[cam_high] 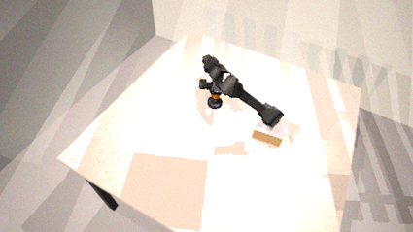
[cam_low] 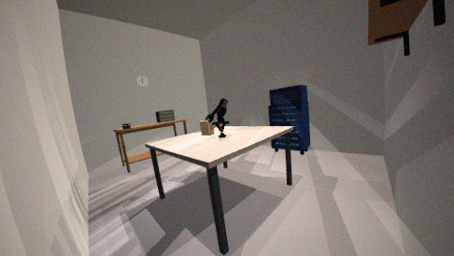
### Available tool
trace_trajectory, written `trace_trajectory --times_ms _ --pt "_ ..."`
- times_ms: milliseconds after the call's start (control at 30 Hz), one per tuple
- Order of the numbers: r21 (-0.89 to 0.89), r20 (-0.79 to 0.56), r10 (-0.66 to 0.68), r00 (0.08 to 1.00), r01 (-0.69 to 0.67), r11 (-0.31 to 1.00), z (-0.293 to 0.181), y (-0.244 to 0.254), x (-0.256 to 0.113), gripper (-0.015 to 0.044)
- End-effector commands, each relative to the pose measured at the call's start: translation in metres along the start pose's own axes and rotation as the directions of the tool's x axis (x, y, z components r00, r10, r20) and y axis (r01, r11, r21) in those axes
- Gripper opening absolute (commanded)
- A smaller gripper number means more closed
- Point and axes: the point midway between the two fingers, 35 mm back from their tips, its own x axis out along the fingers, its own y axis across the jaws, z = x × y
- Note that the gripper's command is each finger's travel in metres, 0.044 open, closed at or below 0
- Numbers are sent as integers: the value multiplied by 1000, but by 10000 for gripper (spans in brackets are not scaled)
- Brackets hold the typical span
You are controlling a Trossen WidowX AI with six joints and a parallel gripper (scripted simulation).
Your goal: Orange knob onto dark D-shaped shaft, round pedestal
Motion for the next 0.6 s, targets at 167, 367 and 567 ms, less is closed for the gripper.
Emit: trace_trajectory --times_ms 167,367,567 --pt "-2 0 0 1000 0 1000 0 0 -1 0" --pt "-11 0 0 1000 0 1000 -1 -2 -5 0" --pt "-199 0 0 1000 0 980 -3 -4 -3 0"
